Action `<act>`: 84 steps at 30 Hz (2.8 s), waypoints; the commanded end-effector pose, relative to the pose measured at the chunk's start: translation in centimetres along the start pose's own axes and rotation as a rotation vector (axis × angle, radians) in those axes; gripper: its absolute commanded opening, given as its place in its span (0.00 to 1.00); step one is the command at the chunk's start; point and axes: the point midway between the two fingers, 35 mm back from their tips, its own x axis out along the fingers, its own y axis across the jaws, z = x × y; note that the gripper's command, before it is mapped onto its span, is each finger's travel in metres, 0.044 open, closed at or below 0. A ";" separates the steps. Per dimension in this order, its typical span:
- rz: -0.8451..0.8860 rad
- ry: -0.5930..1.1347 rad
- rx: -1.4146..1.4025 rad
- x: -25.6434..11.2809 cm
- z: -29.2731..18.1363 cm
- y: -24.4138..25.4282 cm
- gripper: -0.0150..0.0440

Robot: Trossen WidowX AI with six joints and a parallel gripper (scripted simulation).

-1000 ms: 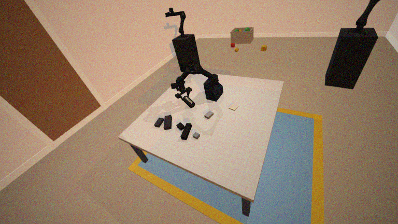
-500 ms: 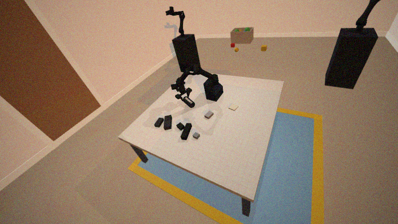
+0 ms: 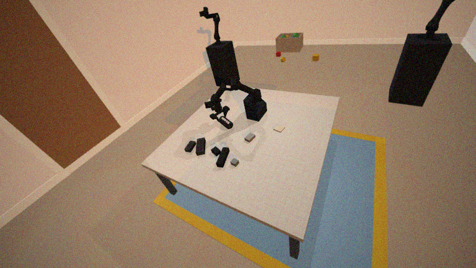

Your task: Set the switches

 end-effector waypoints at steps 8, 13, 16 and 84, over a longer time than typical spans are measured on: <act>0.001 0.005 0.002 0.8 0.1 0.0 0.83; 0.001 0.005 0.002 1.2 0.2 0.0 0.83; 0.001 0.005 0.002 1.5 0.2 0.0 0.83; 0.168 -0.005 -0.868 -3.9 -5.2 -1.4 0.25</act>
